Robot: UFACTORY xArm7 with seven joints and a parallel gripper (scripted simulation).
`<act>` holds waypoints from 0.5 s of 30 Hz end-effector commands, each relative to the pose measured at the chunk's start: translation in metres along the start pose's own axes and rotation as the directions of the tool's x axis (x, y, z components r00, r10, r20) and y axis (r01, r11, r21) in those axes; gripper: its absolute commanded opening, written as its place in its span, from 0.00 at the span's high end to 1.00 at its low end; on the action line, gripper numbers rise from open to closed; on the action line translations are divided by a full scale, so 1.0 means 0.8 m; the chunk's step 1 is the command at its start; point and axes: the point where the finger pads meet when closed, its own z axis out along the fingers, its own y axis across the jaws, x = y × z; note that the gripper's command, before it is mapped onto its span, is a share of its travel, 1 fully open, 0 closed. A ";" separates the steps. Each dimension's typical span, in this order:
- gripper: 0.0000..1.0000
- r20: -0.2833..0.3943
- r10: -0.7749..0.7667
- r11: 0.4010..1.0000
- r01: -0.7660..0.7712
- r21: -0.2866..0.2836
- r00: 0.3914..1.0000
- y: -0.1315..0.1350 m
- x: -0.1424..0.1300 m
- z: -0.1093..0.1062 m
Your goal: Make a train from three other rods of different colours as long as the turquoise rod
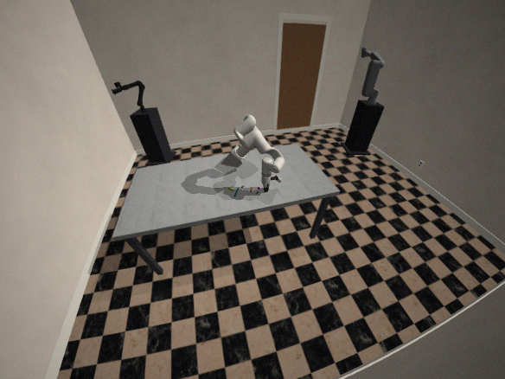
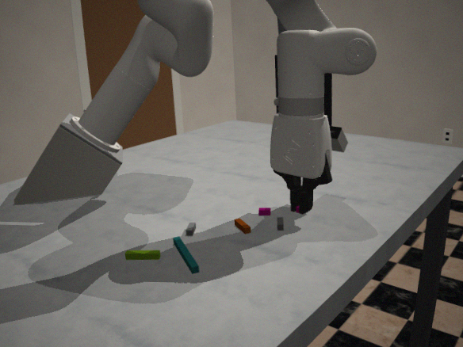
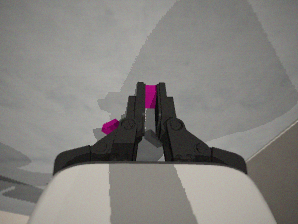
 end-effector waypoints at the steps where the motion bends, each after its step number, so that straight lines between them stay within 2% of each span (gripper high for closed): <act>1: 0.96 0.000 0.000 1.000 0.000 -0.002 1.000 0.001 0.000 -0.003; 4: 0.96 0.000 0.000 1.000 0.000 -0.002 1.000 0.001 0.000 -0.005; 7: 0.96 0.000 0.000 1.000 0.000 -0.002 1.000 0.001 0.000 -0.019; 15: 0.96 0.000 0.000 1.000 0.000 -0.002 1.000 0.001 0.000 -0.091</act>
